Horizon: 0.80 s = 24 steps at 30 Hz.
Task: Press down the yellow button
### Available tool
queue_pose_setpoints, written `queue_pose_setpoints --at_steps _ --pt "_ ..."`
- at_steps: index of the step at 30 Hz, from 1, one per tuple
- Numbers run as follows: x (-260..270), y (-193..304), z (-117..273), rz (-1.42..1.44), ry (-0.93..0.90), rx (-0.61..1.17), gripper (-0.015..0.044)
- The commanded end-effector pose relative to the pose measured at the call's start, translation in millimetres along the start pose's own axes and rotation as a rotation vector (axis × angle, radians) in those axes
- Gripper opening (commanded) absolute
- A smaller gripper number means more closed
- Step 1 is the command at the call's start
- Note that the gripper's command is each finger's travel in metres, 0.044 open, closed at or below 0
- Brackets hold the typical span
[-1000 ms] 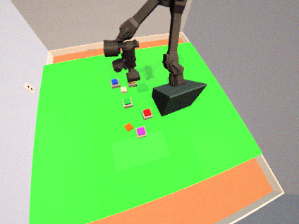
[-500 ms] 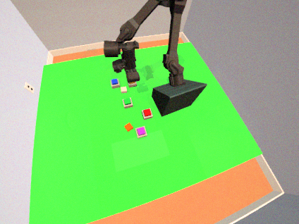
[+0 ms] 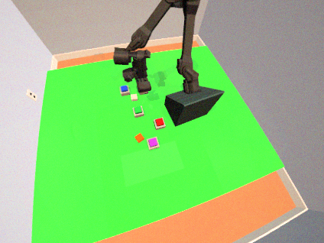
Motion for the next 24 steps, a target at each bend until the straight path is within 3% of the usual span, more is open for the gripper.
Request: queue_pose_setpoints --at_steps 1,24 --pt "1.7 3.4 -8.6 0.012 -0.003 0.011 0.0020" --pt "0.5 1.0 -7.6 0.003 0.001 0.003 0.0020"
Point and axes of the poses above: the point midway between the two fingers, 35 mm back from their tips, its own z axis back along the fingers, its own x axis across the jaws, y = z × x, the point moved 3 cm from there along z, back along the fingers, and after that the axes turned 13 degrees about -z, right-handed, at the moved point
